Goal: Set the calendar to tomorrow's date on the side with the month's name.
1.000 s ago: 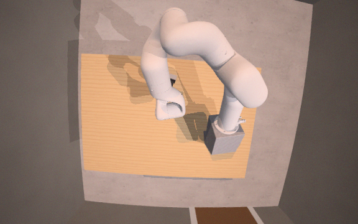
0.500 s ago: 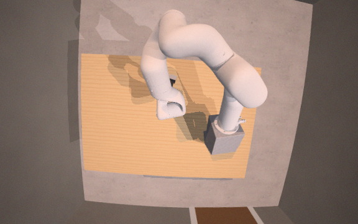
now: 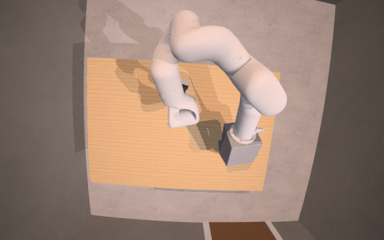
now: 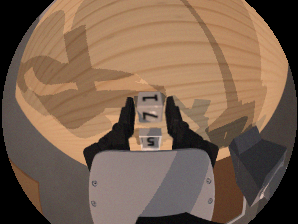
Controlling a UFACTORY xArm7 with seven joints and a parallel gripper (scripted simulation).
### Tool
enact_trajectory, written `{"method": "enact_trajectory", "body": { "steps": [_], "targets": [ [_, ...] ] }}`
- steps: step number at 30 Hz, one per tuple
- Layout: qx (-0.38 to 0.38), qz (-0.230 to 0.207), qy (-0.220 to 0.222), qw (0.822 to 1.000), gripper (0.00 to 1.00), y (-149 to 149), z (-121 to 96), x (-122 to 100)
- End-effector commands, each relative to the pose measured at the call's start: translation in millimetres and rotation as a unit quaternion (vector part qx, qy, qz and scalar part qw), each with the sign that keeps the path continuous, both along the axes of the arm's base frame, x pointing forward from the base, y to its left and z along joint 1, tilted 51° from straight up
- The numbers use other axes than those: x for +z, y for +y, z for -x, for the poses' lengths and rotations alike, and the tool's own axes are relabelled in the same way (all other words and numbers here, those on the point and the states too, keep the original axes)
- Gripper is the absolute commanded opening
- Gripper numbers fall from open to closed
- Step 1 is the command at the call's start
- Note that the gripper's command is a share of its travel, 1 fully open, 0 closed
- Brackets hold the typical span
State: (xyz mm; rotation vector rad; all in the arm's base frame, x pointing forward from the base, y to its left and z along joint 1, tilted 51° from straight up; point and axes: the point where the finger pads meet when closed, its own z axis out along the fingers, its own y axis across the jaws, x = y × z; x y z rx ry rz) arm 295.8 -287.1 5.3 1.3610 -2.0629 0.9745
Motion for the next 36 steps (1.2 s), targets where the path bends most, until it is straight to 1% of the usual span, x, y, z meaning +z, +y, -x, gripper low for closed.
{"method": "enact_trajectory", "body": {
  "steps": [1, 16, 17, 36],
  "targets": [
    [0.001, 0.0, -0.001, 1.0, 0.47, 0.9, -1.1, 0.1],
    [0.001, 0.0, -0.001, 1.0, 0.47, 0.9, -1.1, 0.1],
    [0.001, 0.0, -0.001, 1.0, 0.27, 0.9, -1.1, 0.1],
    [0.001, 0.0, -0.001, 1.0, 0.27, 0.9, -1.1, 0.1]
  ]
}}
